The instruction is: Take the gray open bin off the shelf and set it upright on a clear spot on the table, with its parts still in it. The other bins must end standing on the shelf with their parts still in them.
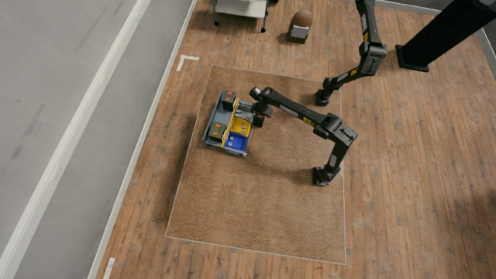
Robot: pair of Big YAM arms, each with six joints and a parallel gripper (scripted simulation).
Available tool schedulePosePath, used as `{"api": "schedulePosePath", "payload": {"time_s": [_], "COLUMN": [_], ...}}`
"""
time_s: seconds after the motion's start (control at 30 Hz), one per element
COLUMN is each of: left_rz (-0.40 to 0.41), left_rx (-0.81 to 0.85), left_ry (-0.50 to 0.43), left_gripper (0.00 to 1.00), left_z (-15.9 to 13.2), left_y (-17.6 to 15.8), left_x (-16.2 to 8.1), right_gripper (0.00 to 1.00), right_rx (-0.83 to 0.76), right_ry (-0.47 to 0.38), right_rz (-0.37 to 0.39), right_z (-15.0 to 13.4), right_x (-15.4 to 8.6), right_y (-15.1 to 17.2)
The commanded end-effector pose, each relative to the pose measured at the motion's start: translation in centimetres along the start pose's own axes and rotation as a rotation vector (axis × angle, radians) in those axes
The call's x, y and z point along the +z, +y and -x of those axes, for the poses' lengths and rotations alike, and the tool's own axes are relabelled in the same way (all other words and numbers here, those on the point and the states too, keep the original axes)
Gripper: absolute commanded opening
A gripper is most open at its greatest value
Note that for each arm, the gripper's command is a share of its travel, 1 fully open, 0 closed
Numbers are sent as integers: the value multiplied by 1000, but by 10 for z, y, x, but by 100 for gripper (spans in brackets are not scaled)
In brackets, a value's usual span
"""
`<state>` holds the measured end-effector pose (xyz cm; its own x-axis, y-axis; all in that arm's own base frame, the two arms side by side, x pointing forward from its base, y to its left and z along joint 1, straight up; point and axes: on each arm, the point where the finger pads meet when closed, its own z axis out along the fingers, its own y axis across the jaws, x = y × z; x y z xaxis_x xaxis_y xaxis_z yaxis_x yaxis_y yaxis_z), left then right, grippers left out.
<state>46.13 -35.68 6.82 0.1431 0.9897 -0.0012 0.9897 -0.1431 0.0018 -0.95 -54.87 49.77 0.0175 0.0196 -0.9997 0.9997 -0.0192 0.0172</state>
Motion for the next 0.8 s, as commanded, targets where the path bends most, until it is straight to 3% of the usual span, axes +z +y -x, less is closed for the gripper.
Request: {"api": "schedulePosePath", "payload": {"time_s": [0.0,0.77], "left_rz": [-17,-19], "left_rx": [-6,-6], "left_ry": [14,15], "left_gripper": [100,100], "left_z": [1,1], "left_y": [0,0], "left_x": [25,37], "right_gripper": [100,100], "right_rx": [-17,-17], "right_ry": [-20,-20], "right_rz": [-6,-6], "right_z": [3,3], "right_x": [-4,-4], "right_y": [-4,-4]}}
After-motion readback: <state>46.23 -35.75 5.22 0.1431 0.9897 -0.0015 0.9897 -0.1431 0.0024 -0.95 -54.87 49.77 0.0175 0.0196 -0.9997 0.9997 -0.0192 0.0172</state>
